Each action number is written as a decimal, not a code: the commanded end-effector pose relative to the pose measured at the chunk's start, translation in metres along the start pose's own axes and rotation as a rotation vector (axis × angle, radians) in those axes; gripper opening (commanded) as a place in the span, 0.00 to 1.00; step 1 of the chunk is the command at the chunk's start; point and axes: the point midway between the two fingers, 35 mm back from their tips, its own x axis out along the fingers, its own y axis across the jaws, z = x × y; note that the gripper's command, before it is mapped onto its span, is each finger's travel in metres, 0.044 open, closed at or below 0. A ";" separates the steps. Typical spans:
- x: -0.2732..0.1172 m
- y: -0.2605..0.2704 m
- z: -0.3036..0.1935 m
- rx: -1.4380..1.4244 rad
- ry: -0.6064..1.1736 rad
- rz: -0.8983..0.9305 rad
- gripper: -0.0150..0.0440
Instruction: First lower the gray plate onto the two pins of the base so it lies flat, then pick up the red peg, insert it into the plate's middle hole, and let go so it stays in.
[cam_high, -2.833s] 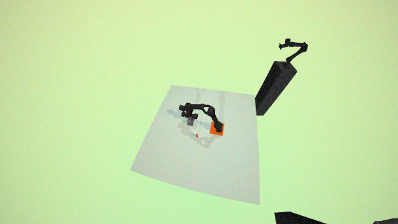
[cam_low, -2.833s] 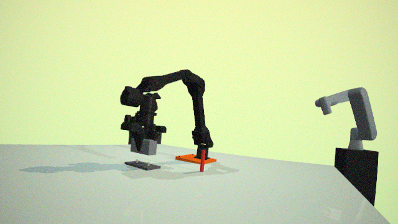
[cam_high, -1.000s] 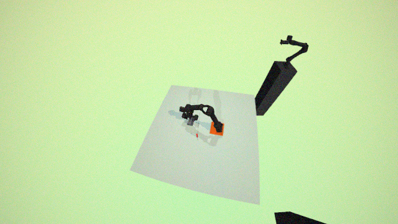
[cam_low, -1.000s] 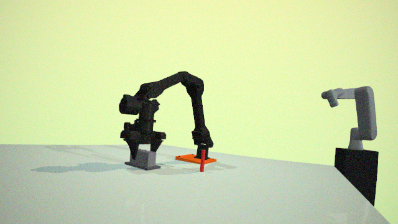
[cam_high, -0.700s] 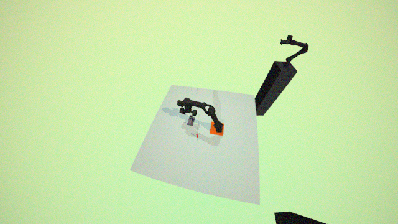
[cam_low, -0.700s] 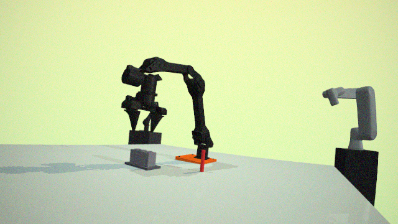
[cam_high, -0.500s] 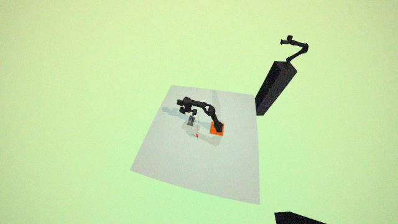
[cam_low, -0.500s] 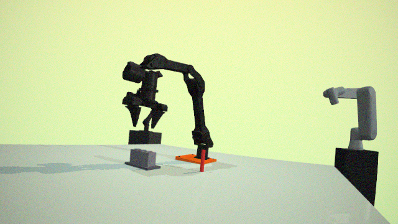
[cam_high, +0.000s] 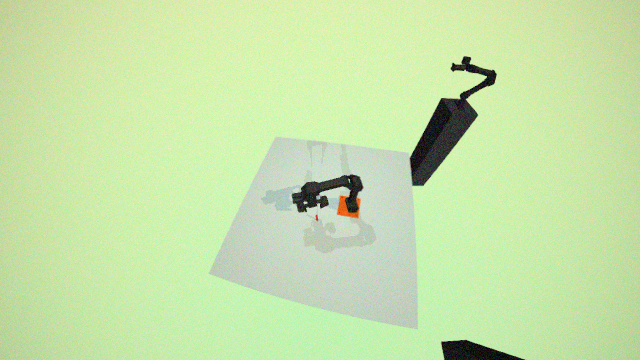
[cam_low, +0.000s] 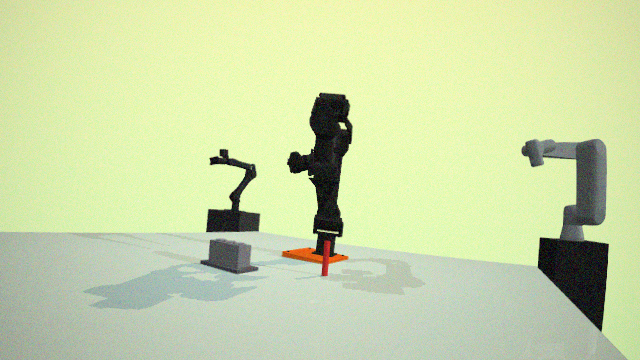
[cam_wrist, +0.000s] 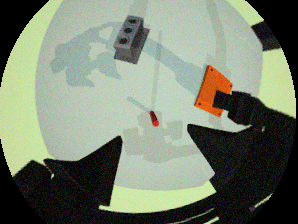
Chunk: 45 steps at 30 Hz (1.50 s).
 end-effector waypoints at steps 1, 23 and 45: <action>0.004 -0.014 -0.020 -0.054 -0.003 -0.003 1.00; 0.058 -0.010 -0.018 -0.054 -0.003 -0.002 1.00; 0.094 -0.009 -0.018 -0.054 -0.003 -0.002 1.00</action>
